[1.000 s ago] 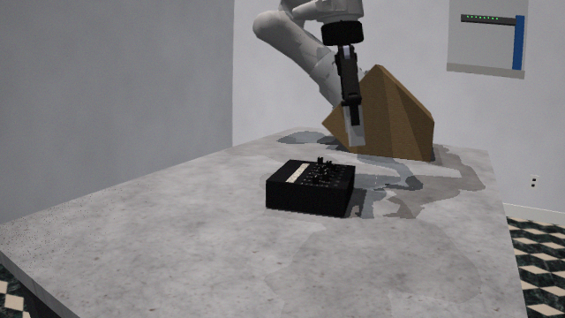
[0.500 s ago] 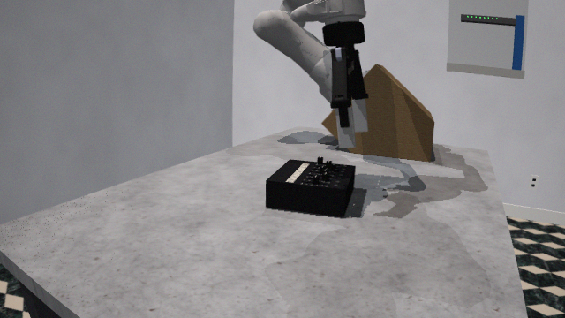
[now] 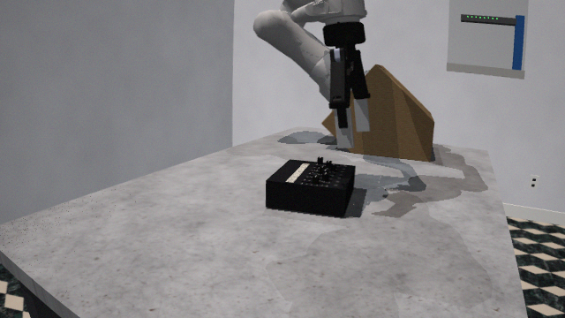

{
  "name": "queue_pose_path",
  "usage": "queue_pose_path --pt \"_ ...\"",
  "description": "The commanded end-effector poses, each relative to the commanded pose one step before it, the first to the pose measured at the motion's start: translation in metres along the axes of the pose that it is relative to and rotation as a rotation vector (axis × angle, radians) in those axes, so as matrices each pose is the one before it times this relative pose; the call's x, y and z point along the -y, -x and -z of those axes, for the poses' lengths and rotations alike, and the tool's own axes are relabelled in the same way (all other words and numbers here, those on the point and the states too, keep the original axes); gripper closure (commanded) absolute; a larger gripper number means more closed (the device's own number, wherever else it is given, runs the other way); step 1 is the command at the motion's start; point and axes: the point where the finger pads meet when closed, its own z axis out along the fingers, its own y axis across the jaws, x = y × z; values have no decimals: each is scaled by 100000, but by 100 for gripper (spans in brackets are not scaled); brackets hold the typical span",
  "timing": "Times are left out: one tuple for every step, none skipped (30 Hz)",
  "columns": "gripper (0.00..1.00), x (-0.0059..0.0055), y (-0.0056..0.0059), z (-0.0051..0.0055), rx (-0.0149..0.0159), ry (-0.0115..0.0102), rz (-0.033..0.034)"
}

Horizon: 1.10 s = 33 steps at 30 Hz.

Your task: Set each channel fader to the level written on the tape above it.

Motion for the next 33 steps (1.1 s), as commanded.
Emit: queue_pose_path --pt "0 -55 78 70 3 137 -1372" --pt "0 0 0 0 0 0 0" --pt "0 0 0 0 0 0 0" --pt "0 0 0 0 0 0 0" --pt "0 0 0 0 0 0 0" --pt "0 0 0 0 0 0 0" --pt "0 0 0 0 0 0 0" --pt "0 0 0 0 0 0 0" --pt "0 0 0 0 0 0 0" --pt "0 0 0 0 0 0 0" --pt "0 0 0 0 0 0 0" --pt "0 0 0 0 0 0 0" --pt "0 0 0 0 0 0 0" --pt "0 0 0 0 0 0 0" --pt "0 0 0 0 0 0 0" --pt "0 0 0 0 0 0 0" --pt "0 0 0 0 0 0 0" --pt "0 0 0 0 0 0 0" --pt "0 0 0 0 0 0 0" --pt "0 0 0 0 0 0 0" --pt "0 0 0 0 0 0 0" --pt "0 0 0 0 0 0 0" --pt "0 0 0 0 0 0 0" --pt "0 0 0 0 0 0 0" --pt "0 -1 -6 7 -15 0 177" --pt "0 -8 -40 44 -96 -2 1132" --pt "0 -19 -98 108 -234 -2 2759" --pt "0 -37 -172 187 -409 6 4783" --pt "0 -62 -253 273 -603 31 6960" --pt "0 -98 -336 358 -798 81 9080" --pt "0 0 0 0 0 0 0" --pt "0 0 0 0 0 0 0" --pt "0 -149 -413 435 -980 165 10971"
